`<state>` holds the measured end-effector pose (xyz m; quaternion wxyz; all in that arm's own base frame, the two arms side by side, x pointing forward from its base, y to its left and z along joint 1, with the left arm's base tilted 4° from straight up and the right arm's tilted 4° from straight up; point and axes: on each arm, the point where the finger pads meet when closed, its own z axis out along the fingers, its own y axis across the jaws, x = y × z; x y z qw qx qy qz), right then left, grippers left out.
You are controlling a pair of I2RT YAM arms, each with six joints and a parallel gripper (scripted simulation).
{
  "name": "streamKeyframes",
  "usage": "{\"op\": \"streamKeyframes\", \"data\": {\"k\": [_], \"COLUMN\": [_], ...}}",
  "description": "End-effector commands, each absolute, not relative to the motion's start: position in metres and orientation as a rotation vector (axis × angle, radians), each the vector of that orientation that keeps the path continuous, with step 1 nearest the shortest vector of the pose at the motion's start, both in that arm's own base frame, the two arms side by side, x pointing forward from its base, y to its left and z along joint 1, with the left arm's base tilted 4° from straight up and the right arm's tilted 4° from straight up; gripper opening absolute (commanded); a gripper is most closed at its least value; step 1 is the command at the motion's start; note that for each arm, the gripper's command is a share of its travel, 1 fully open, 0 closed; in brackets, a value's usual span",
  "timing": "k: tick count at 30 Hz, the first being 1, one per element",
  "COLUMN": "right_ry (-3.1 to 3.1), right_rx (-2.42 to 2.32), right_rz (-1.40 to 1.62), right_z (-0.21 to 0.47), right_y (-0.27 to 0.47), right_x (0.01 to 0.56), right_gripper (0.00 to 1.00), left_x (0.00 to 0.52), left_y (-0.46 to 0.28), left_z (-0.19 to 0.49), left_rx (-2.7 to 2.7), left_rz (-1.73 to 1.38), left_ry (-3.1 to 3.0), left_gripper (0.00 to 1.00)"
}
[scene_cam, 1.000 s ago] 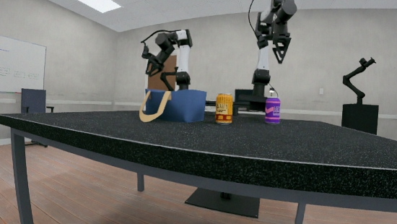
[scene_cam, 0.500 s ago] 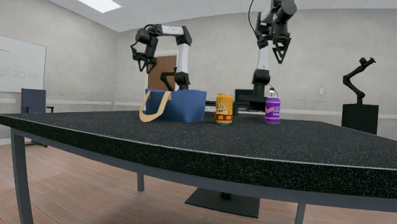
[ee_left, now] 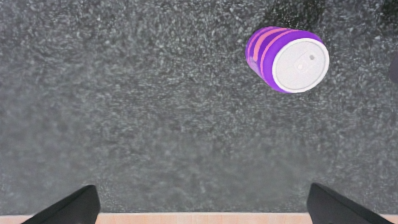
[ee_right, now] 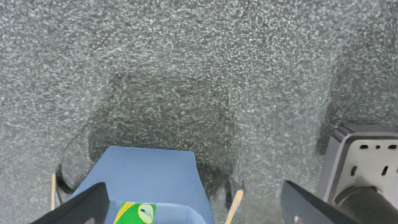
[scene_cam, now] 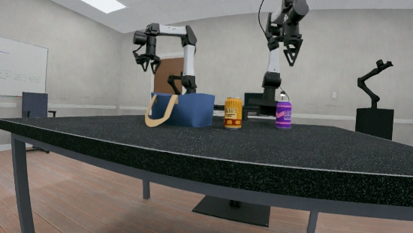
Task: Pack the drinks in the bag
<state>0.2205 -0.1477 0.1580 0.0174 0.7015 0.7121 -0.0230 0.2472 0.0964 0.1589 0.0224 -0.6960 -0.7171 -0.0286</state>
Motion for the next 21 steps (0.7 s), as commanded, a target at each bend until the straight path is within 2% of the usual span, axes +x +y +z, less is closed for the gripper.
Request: {"op": "streamKeyframes", "data": {"k": [1, 6, 7, 21], "right_ry": [2.227, 2.187, 2.183, 2.163], "right_rx": [2.143, 2.169, 2.163, 2.151], "right_rz": [-0.078, -0.084, -0.082, -0.076], "right_z": [0.1665, 0.1688, 0.1691, 0.1679], "right_y": [-0.1444, -0.1487, -0.1484, -0.1489], "right_x": [0.2186, 0.2195, 0.2202, 0.2234], "right_gripper": [0.86, 0.86, 0.86, 0.86], "left_x": [0.2471, 0.2471, 0.2471, 0.2471], "left_y": [0.0939, 0.0939, 0.0939, 0.094], "left_z": [0.1655, 0.1655, 0.1655, 0.1655], "left_rx": [-2.172, -2.172, -2.172, -2.173], "left_rz": [-0.12, -0.12, -0.12, -0.12], "left_ry": [-2.239, -2.239, -2.239, -2.239], "left_gripper": [1.0, 1.0, 0.84, 0.84]}}
